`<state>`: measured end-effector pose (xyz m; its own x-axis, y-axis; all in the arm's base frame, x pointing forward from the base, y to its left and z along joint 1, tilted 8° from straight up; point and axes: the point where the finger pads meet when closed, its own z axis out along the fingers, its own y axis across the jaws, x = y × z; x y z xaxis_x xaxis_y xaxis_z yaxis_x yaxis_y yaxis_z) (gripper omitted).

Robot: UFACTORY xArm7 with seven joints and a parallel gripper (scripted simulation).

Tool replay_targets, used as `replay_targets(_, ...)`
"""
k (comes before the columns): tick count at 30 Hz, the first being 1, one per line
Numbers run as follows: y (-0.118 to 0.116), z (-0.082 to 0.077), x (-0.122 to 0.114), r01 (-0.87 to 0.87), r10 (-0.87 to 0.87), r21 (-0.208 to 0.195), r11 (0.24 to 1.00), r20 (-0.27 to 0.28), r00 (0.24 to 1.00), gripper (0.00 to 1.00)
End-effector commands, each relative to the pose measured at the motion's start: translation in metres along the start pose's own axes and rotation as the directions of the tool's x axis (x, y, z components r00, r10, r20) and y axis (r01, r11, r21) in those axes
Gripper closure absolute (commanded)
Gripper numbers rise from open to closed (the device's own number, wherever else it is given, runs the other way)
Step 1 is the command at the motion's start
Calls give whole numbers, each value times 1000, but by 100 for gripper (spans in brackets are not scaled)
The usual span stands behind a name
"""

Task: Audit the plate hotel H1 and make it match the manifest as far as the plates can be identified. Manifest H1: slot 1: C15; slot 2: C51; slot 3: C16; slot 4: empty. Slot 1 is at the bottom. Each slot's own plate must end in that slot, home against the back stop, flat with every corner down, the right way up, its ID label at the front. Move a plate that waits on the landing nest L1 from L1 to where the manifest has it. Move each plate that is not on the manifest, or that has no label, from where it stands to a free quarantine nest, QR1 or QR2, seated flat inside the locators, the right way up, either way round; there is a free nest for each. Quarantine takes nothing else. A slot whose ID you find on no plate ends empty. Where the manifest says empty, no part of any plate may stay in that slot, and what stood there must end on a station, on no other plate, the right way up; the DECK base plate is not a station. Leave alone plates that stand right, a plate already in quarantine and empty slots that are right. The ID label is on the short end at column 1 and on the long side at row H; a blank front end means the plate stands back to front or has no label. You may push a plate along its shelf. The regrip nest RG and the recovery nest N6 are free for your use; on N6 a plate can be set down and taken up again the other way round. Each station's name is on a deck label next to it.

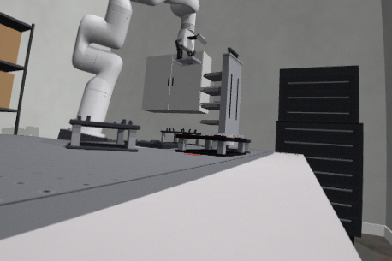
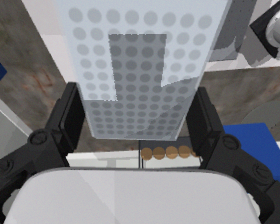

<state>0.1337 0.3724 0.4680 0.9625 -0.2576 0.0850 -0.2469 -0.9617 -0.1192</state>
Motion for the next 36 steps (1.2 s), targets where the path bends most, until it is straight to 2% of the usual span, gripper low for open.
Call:
replay_targets(1, 0, 6, 0, 0, 0, 4, 1000, 1, 1000, 100)
replay_targets(36, -1, 57, 0, 0, 0, 4, 1000, 0, 1000, 100)
